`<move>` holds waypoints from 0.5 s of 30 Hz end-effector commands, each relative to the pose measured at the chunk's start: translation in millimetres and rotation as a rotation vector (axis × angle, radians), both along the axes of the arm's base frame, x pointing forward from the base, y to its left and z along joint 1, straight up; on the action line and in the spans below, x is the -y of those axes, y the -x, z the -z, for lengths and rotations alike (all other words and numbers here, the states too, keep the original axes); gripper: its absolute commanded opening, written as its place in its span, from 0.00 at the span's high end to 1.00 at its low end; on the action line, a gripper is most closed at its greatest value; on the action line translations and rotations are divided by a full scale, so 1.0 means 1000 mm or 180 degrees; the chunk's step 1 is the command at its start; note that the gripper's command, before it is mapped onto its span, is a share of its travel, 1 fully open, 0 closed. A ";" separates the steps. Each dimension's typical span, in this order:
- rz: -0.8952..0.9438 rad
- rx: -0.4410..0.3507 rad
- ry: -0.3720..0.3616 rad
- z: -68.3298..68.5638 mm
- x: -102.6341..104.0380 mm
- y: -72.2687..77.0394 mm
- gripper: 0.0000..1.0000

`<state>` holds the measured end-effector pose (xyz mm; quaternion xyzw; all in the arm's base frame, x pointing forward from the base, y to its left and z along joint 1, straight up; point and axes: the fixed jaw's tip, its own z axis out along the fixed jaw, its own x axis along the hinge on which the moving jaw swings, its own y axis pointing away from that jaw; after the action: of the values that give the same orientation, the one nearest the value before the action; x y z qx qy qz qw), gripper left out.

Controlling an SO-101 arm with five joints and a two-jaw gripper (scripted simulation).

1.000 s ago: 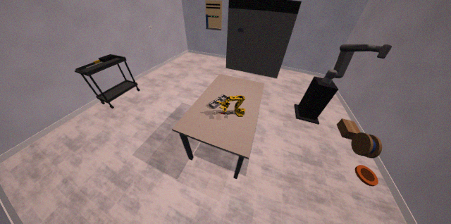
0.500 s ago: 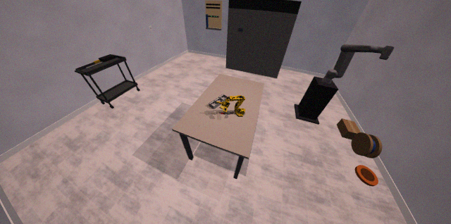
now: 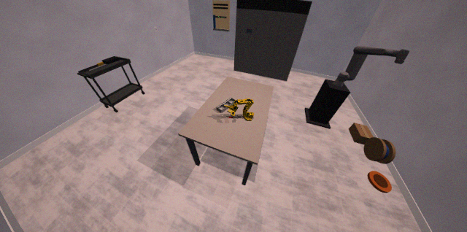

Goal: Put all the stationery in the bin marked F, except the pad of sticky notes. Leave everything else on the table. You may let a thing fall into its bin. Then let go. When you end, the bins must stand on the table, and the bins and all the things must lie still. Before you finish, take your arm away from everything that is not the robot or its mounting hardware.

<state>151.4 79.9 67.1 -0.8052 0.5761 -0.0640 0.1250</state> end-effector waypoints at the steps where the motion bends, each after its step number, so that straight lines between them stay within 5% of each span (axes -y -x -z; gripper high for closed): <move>1: 0.0128 0.0077 -0.0070 -0.007 0.000 -0.006 0.03; 15: 0.1075 0.0092 -0.0254 -0.019 0.015 -0.030 0.14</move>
<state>168.7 67.5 74.0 -0.7259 0.6722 -0.0642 0.1305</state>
